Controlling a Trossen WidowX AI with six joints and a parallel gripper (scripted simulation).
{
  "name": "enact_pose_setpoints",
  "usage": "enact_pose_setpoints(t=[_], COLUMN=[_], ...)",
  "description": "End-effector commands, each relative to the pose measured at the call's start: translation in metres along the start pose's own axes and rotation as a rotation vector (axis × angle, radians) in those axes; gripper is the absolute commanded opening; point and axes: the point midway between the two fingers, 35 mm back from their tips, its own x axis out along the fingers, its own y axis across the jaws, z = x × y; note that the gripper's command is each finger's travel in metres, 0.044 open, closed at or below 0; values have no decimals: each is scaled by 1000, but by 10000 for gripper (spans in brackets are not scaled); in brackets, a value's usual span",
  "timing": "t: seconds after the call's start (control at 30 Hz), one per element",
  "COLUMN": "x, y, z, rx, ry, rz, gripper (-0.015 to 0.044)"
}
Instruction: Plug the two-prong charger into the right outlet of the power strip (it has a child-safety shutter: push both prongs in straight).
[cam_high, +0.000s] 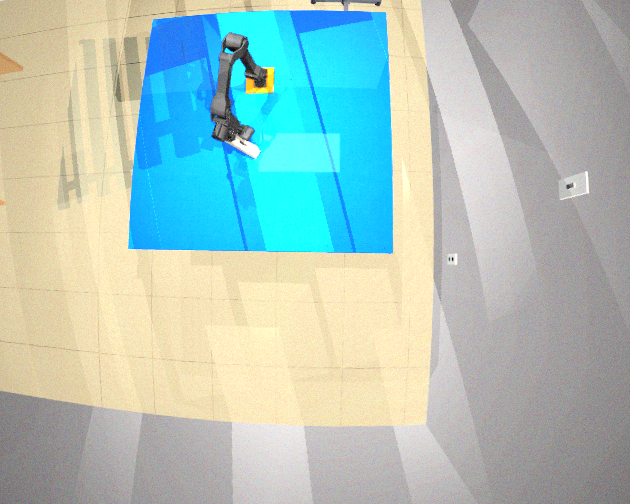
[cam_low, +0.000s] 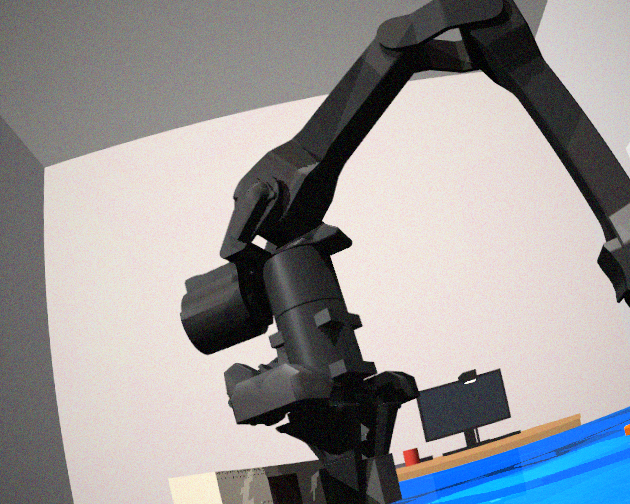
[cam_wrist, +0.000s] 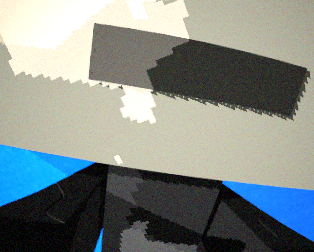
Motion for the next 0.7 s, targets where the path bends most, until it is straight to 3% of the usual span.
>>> enact_pose_setpoints(t=[0.0,0.47,0.67], x=[0,0,0], y=[0,0,0], z=[5,0,0], rx=[-1,0,0], ry=[-22,0,0], rz=[0,0,0], gripper=[0,0,157])
